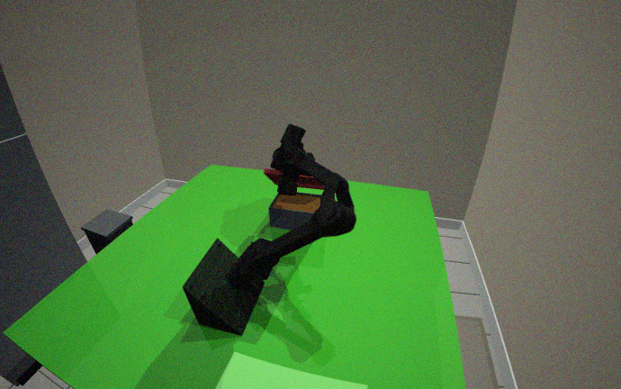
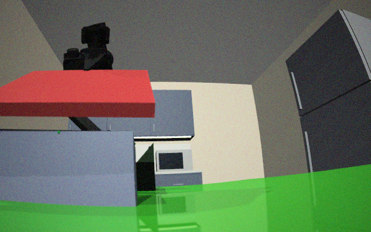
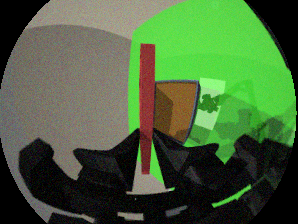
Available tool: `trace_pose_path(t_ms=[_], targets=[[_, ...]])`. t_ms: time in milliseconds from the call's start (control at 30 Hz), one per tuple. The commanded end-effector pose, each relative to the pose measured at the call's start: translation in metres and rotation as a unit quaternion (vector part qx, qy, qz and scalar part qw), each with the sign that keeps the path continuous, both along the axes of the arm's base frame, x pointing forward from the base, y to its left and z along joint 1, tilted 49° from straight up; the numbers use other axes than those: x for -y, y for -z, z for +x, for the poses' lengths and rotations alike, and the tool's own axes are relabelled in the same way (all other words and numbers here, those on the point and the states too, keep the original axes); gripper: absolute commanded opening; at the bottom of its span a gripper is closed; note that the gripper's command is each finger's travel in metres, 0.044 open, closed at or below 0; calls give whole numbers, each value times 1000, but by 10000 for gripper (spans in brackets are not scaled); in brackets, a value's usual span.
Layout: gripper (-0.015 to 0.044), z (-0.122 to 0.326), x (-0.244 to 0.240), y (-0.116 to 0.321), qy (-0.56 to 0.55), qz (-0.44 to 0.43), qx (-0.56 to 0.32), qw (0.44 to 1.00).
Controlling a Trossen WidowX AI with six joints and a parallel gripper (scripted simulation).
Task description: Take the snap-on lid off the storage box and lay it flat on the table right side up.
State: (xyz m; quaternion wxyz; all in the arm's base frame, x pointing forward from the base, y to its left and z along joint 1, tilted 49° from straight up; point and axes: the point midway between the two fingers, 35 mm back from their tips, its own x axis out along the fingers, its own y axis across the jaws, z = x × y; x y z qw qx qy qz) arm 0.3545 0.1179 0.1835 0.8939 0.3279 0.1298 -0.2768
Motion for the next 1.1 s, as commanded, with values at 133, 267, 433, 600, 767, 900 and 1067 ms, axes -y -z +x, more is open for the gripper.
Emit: trace_pose_path(t_ms=[133, 267, 433, 600, 767, 900, 1067], targets=[[0, 0, -13, -12, -3, 6, 7, 1000], [0, 0, -15, -14, -3, 6, 7, 1000], [0, 0, -12, -12, -3, 6, 7, 1000], [0, -2, -1, -17, -3, 6, 7, 1000], [0, -3, 6, -24, -3, 5, 7, 1000], [0, -4, 11, -30, -3, 5, 7, 1000], [0, -5, 18, -38, -3, 5, 7, 1000]])
